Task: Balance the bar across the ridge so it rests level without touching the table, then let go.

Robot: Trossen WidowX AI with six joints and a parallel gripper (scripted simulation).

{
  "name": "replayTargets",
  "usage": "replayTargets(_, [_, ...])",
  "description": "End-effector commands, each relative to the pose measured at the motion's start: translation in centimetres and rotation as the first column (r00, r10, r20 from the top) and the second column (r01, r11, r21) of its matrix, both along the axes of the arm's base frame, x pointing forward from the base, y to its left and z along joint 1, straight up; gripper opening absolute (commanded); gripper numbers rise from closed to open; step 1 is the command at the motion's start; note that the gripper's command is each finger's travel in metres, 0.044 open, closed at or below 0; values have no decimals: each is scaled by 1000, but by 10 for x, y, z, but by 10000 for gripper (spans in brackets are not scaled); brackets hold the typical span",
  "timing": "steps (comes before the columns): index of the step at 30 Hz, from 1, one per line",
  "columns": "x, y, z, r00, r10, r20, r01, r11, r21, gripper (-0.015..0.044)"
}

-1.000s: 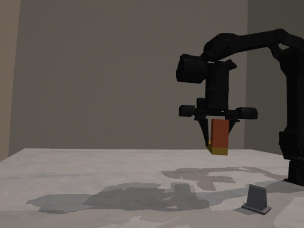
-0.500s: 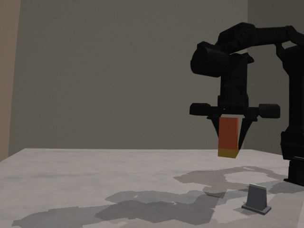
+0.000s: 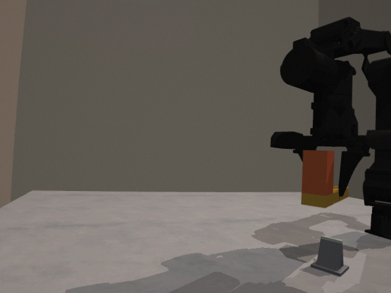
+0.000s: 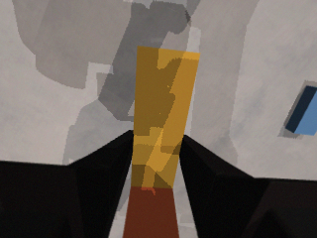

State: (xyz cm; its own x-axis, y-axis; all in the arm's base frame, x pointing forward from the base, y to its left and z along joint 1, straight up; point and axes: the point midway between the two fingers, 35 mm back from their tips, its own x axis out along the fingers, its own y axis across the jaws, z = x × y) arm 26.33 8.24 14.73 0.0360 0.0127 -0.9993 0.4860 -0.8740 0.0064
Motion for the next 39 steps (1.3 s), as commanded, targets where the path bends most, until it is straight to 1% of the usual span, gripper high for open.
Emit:
replayTargets(1, [-8,9,-2,999,-52,-9,52,999,-1,0])
replayTargets(7, [-9,11,-6,999,-53,-9,53,999,-1,0])
replayTargets(31, [-9,13,-44,998,-54,-9,54,999,-1,0])
replayTargets(39, [-9,13,-45,998,-54,-9,54,999,-1,0])
